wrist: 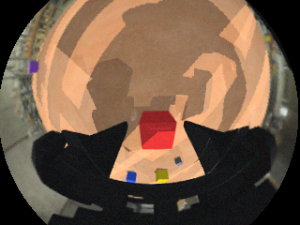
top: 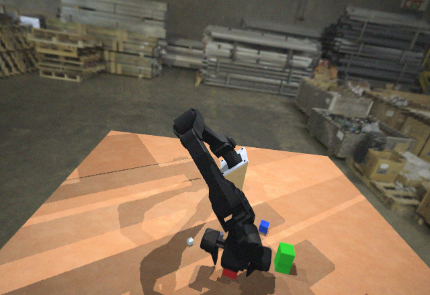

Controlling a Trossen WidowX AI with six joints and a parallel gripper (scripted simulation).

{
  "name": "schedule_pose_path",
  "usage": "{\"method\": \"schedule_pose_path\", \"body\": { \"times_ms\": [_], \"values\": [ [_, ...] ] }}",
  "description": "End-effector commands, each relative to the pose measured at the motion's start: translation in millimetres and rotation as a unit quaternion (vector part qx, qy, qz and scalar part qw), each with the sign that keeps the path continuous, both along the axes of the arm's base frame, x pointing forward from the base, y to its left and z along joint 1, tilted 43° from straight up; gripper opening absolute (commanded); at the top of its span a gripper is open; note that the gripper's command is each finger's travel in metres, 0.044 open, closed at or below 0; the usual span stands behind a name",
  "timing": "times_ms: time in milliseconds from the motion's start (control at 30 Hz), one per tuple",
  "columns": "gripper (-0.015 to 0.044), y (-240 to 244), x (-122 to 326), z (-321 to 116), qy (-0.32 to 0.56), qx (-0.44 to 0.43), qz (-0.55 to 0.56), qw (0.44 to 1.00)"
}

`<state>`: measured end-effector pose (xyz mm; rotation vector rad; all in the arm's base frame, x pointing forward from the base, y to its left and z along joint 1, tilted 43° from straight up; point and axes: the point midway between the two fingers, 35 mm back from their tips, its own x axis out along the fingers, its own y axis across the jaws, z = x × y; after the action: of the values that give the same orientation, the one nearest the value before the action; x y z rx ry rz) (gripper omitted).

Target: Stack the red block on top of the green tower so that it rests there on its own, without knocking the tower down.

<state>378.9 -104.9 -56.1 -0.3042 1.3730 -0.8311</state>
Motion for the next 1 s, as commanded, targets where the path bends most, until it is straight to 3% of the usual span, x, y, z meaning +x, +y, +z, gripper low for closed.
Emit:
{"method": "schedule_pose_path", "body": {
  "times_ms": [0, 267, 600, 833, 967],
  "values": [
    [0.044, -0.6, -1.7, -1.8, 0.004, -0.002, 0.001, 1.0],
    [0.044, 0.0, -1.7, -1.2, 0.004, -0.002, 0.001, 1.0],
    [0.0177, 0.0, -1.7, -1.2, 0.004, -0.002, 0.001, 1.0],
    [0.0131, 0.0, -1.7, -1.2, 0.004, -0.002, 0.001, 1.0],
    [0.0026, 7.0, -0.7, 6.1, 0.004, -0.002, 0.001, 1.0]
  ]
}}
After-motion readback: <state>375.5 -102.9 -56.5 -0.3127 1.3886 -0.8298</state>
